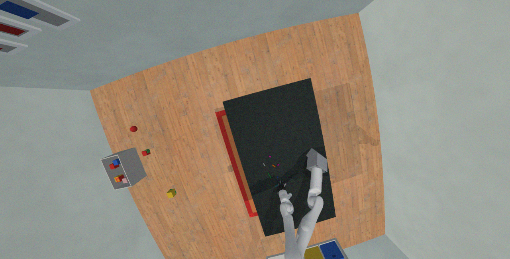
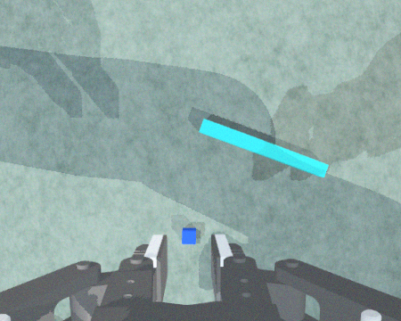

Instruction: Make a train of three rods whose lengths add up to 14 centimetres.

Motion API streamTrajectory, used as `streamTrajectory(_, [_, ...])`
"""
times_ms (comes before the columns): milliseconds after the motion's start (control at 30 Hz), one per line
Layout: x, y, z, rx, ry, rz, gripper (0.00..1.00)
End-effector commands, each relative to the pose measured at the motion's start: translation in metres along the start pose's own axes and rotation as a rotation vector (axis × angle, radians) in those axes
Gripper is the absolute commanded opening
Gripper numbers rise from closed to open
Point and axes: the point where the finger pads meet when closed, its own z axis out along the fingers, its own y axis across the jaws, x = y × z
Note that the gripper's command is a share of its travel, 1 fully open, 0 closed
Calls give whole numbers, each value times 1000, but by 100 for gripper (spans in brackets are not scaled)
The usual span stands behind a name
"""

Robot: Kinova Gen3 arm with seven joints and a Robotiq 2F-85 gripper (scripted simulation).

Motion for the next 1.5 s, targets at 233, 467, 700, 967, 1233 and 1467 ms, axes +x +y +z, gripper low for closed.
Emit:
streamTrajectory(233, [-11,-3,-6,-1,-26,22,100])
streamTrajectory(467, [-11,-3,-6,-1,-26,22,100])
streamTrajectory(700, [-11,-3,-6,-1,-26,22,100])
streamTrajectory(967, [-11,-3,-6,-1,-26,21,100])
streamTrajectory(1233, [-11,-1,-6,-6,-22,-2,100])
streamTrajectory(1467, [-13,6,-5,-26,-9,-99,100])
